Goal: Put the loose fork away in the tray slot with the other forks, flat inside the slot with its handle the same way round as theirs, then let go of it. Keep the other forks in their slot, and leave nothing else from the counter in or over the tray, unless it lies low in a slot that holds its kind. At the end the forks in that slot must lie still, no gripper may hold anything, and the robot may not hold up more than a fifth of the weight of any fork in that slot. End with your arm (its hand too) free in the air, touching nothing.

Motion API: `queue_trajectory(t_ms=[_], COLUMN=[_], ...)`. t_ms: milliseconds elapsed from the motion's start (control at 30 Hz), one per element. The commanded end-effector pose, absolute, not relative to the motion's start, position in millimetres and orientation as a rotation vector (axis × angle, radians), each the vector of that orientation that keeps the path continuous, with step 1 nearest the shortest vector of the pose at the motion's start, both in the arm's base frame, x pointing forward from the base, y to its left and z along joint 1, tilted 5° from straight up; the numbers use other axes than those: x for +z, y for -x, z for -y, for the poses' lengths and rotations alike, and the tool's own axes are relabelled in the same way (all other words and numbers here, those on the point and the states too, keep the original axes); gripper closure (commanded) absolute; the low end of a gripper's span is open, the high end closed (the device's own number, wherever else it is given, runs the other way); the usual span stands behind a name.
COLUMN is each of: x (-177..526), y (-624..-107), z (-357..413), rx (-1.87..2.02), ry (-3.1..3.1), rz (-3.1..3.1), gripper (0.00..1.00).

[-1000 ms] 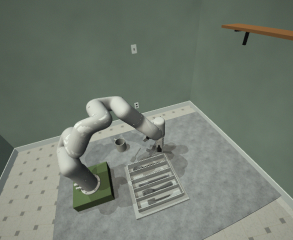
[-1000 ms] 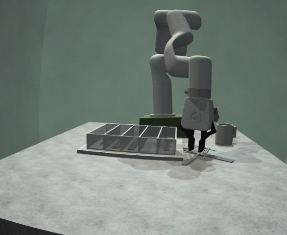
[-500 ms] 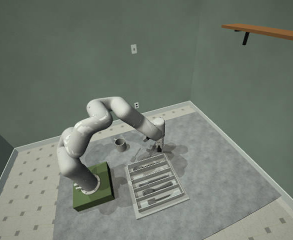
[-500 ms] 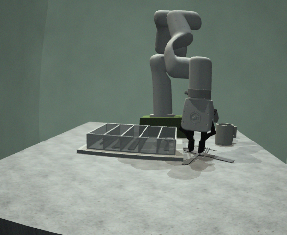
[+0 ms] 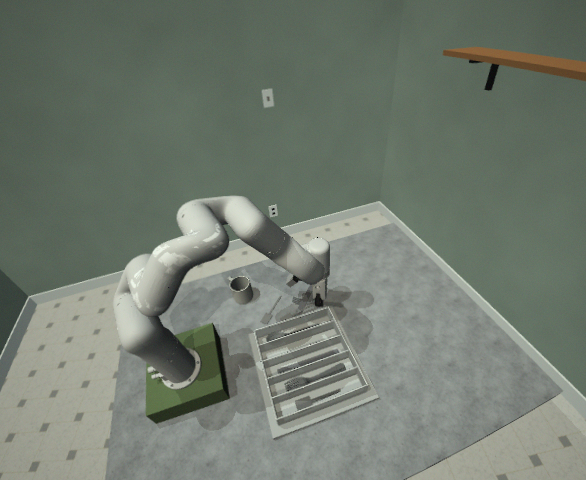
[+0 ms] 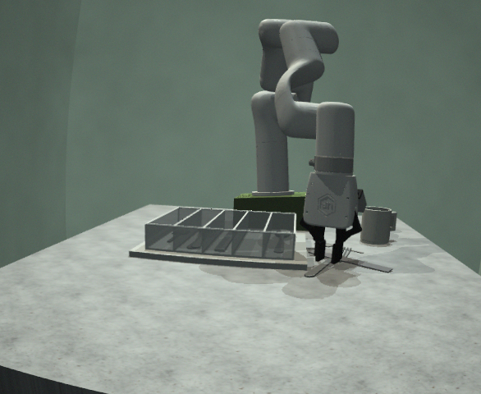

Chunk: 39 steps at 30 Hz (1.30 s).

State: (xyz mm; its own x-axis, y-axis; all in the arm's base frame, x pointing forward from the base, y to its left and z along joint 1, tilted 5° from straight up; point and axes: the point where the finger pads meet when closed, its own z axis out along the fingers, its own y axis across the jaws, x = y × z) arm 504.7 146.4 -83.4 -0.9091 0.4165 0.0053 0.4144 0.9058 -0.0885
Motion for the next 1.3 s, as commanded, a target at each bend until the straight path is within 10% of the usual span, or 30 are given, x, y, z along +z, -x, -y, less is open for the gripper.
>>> queue_trajectory(t_ms=[0, 1133, 1167, 1267], x=[-88.1, -94.3, -94.3, -94.3], y=[-506.5, -506.3, -506.3, -506.3], z=[-146.6, -146.1, -146.1, -146.1], rx=[0.13, 0.13, 0.13, 0.13], ry=[0.664, 0.664, 0.664, 0.664], rz=[3.048, 3.048, 3.048, 3.048], gripper=[0.7, 0.7, 0.95, 0.95])
